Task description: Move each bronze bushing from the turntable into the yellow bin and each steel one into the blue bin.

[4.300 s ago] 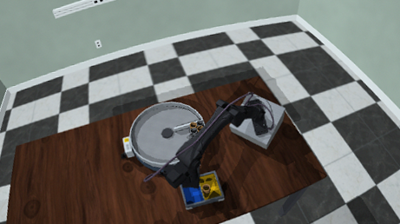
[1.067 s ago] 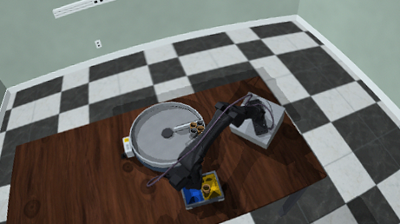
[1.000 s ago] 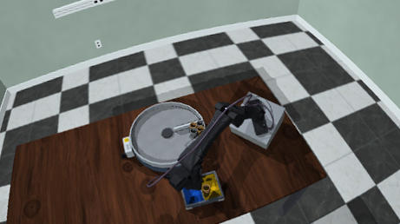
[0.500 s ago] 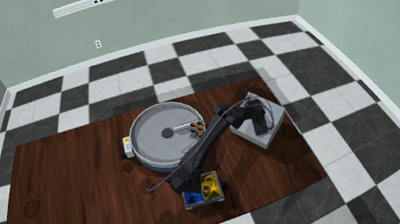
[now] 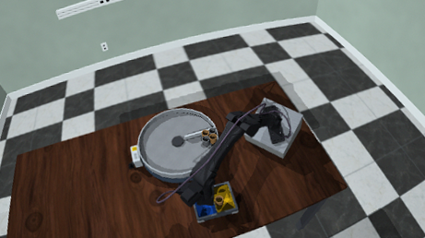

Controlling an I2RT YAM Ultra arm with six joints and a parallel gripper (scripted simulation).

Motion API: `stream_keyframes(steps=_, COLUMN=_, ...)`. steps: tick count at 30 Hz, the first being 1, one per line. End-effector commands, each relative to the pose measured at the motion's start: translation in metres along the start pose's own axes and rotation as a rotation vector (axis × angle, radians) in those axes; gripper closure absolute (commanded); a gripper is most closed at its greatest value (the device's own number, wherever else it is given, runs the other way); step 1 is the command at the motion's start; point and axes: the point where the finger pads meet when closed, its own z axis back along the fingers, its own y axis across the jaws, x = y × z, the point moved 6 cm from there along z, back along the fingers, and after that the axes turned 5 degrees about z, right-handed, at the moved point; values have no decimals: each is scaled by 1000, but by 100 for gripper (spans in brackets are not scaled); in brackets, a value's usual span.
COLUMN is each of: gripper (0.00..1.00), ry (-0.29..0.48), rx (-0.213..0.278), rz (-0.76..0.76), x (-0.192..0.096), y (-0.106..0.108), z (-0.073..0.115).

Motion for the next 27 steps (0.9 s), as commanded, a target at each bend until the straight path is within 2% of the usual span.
stream_keyframes(steps=1, gripper=100, ry=-61, rx=50, rz=2, x=7, y=10, z=24)
stream_keyframes(steps=14, gripper=100, ry=-51, rx=39, rz=1, x=5, y=9, z=24)
stream_keyframes(steps=16, gripper=100, ry=-22, rx=8, rz=0, x=4, y=7, z=8)
stream_keyframes(steps=18, gripper=100, ry=-22, rx=8, rz=0, x=4, y=7, z=8)
stream_keyframes(steps=19, gripper=100, ry=-47, rx=35, rz=2, x=5, y=10, z=24)
stream_keyframes(steps=27, gripper=100, ry=-46, rx=35, rz=3, x=6, y=10, z=24)
